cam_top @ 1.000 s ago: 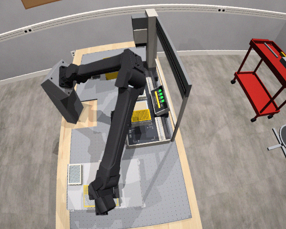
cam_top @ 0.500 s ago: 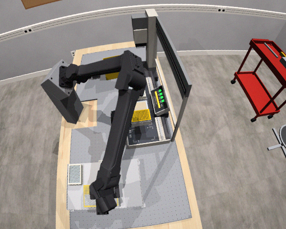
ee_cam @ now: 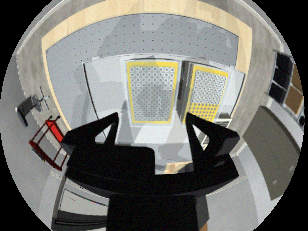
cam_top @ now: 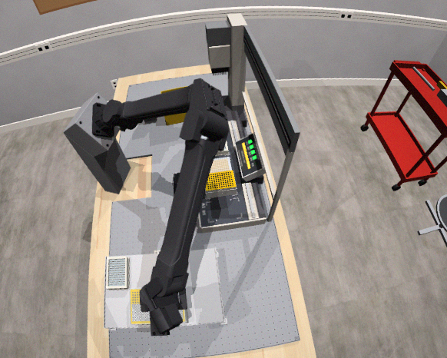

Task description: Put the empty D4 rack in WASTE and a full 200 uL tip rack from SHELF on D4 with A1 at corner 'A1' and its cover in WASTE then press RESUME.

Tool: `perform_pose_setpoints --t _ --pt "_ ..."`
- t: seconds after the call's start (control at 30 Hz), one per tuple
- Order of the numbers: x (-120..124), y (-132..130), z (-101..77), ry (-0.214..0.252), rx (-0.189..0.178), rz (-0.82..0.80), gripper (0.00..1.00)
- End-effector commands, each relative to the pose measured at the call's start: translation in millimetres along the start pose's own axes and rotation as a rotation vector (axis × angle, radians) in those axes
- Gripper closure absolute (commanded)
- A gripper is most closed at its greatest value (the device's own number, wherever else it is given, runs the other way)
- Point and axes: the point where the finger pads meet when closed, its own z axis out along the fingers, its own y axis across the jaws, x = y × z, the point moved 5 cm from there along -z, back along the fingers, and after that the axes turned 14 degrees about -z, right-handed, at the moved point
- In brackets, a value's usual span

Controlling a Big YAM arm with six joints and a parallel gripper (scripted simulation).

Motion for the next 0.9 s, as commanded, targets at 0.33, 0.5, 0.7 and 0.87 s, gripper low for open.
perform_pose_setpoints --t 0.33,0.5,0.7,0.87 --pt "2 -37 -7.7 -0.024 0.012 0.014 0.0" --pt "7 -56 -8.1 -0.025 0.012 0.015 0.0" --pt "13 -84 -9.3 -0.028 0.012 0.011 0.0" --pt "19 -108 -10.0 -0.029 0.013 0.011 0.0"
